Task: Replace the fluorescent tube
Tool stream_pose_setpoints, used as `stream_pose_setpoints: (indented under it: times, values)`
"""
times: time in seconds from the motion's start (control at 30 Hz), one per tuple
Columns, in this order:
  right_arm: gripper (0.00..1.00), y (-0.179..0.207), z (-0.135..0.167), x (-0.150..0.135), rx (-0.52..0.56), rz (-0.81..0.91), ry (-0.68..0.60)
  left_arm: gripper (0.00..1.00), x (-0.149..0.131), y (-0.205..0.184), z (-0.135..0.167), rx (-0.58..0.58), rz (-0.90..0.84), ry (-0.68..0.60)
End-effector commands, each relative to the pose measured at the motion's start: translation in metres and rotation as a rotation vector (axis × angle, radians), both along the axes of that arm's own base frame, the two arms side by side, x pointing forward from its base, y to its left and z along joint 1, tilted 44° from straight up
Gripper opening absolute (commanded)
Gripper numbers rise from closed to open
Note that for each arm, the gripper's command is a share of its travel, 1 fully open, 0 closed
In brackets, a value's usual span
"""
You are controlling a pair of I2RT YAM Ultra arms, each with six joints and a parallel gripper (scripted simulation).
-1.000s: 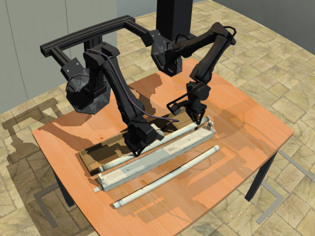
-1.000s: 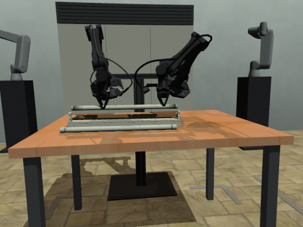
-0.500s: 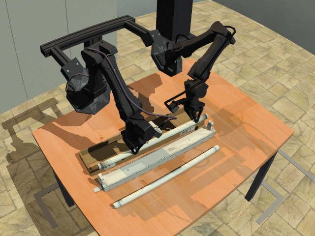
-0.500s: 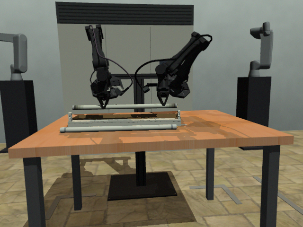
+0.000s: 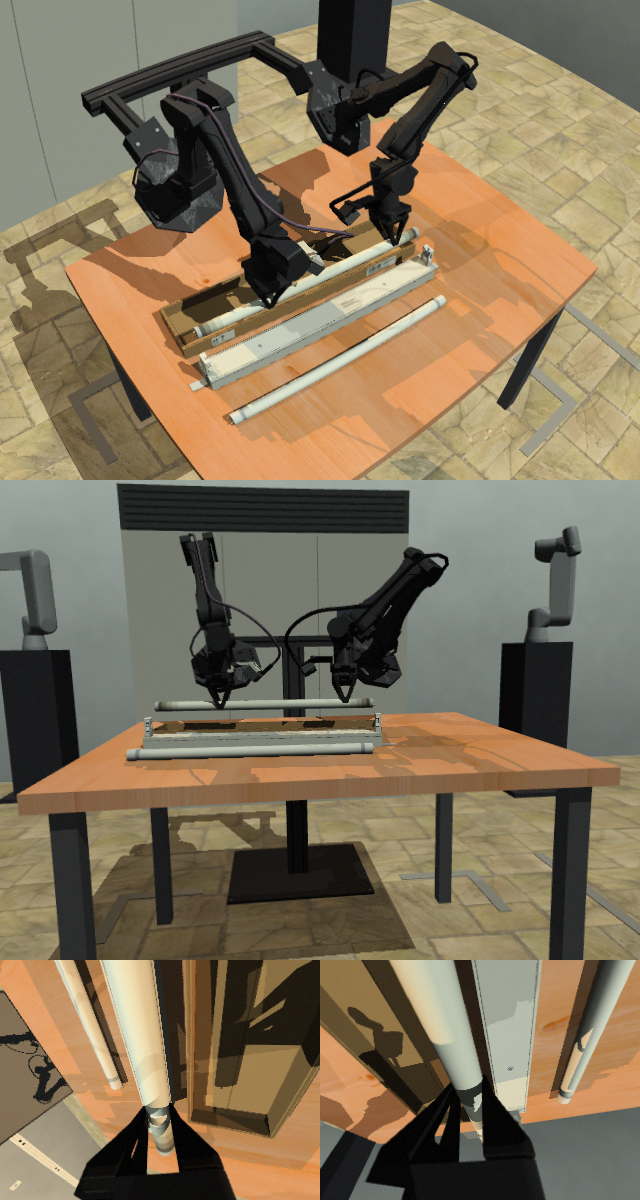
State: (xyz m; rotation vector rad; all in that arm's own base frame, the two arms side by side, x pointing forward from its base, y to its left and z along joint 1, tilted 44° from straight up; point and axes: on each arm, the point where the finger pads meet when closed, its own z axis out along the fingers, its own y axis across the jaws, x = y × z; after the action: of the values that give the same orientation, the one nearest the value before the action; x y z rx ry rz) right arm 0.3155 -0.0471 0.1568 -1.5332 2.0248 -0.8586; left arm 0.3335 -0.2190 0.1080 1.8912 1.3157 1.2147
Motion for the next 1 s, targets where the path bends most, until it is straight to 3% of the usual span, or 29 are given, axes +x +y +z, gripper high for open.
stream_pose_setpoints:
  times: [0.0,0.33,0.43,0.57,0.7,0.97]
  values:
    - [0.11,0.008,0.002,-0.002,0.013,0.014,-0.035,0.11,-0.011,-0.007,0.004,-0.036,-0.026,-0.017]
    - [0.11,0.012,-0.008,-0.013,0.02,0.02,-0.028,0.11,-0.023,-0.002,-0.01,-0.017,-0.039,0.003]
    - [0.11,0.013,0.012,-0.006,0.018,0.024,-0.072,0.11,-0.016,-0.015,0.008,-0.032,-0.053,-0.017]
    - [0.11,0.013,-0.011,-0.014,0.021,0.023,-0.033,0.11,-0.026,-0.001,-0.023,0.007,-0.042,0.023]
    - [0.11,0.013,-0.01,-0.015,0.021,0.021,-0.039,0.11,-0.025,-0.003,-0.008,-0.038,-0.04,-0.008]
    - [0.11,0.012,-0.017,-0.021,0.011,0.007,-0.036,0.11,-0.03,0.002,-0.011,-0.035,-0.028,-0.019]
